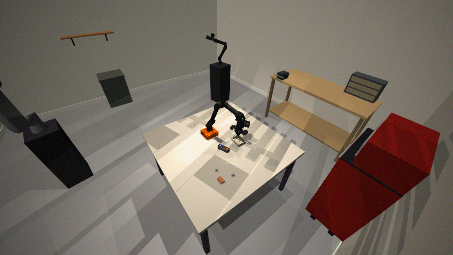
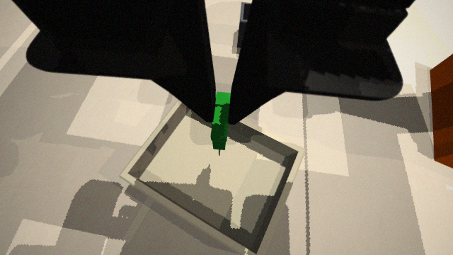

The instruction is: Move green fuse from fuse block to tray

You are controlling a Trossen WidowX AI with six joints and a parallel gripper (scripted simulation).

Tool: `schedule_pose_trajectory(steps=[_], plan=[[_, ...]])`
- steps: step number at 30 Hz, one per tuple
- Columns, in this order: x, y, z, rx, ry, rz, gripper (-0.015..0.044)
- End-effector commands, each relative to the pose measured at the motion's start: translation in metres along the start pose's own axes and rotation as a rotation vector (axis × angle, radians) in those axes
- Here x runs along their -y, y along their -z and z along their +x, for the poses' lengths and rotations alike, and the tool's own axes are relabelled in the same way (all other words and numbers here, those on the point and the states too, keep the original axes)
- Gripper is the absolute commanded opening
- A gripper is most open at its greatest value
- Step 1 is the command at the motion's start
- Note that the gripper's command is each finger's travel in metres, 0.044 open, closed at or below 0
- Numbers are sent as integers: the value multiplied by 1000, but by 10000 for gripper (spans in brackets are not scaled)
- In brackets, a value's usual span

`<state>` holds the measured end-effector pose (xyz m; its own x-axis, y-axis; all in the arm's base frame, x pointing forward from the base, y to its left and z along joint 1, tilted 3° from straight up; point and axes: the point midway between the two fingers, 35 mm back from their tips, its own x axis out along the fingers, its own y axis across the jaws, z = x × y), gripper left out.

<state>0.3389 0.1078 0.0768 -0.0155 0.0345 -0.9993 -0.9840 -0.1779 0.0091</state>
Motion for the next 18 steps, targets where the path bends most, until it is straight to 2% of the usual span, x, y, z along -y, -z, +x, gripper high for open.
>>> schedule_pose_trajectory(steps=[1,18], plan=[[3,-12,-2,5,7,6,0],[4,-12,21,6,7,6,0]])
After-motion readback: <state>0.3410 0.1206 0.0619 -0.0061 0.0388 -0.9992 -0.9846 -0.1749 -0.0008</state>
